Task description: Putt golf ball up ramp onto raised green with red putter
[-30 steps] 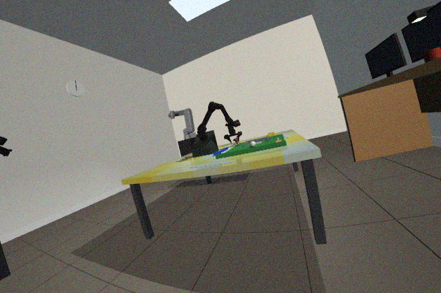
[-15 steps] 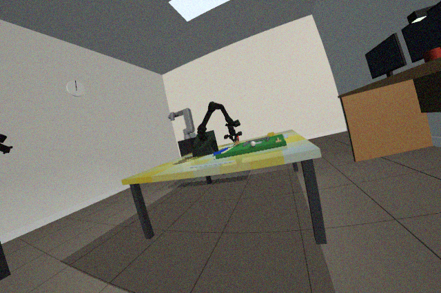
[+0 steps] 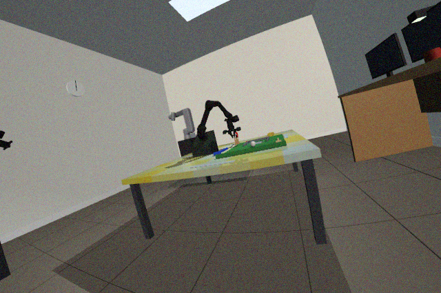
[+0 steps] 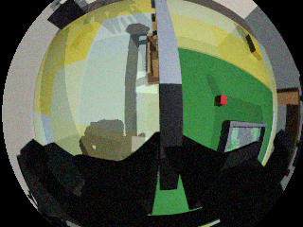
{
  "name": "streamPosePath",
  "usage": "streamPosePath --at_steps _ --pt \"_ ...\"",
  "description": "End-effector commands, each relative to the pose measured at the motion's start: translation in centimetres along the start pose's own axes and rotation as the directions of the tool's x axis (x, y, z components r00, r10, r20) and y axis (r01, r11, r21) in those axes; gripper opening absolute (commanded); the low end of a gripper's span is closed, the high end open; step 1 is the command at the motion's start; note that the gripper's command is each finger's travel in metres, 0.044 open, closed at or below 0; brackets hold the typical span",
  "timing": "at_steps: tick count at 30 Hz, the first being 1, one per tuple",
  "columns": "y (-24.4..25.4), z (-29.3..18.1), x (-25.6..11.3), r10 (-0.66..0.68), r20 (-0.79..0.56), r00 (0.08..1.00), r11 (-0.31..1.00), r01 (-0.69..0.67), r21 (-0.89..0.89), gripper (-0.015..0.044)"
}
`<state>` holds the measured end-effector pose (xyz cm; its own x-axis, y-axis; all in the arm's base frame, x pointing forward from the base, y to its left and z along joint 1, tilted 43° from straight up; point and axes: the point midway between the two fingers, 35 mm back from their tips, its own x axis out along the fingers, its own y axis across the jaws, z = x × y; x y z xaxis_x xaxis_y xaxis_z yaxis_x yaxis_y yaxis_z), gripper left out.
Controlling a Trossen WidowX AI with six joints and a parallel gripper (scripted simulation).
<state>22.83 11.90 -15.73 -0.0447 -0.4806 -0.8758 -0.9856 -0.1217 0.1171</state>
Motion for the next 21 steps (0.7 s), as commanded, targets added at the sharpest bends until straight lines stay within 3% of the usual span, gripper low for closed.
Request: streamPosePath --at_steps 1,9,21 --pt "-0.2 1.2 -4.3 -0.021 0.021 1.0 1.0 0.021 0.006 0.0" --pt "-0.4 0.8 -4.2 -0.022 0.011 1.0 1.0 0.022 0.021 0.0" --pt "-4.9 -7.2 -7.8 -0.071 0.0 0.998 0.914 0.065 0.4 0.0"
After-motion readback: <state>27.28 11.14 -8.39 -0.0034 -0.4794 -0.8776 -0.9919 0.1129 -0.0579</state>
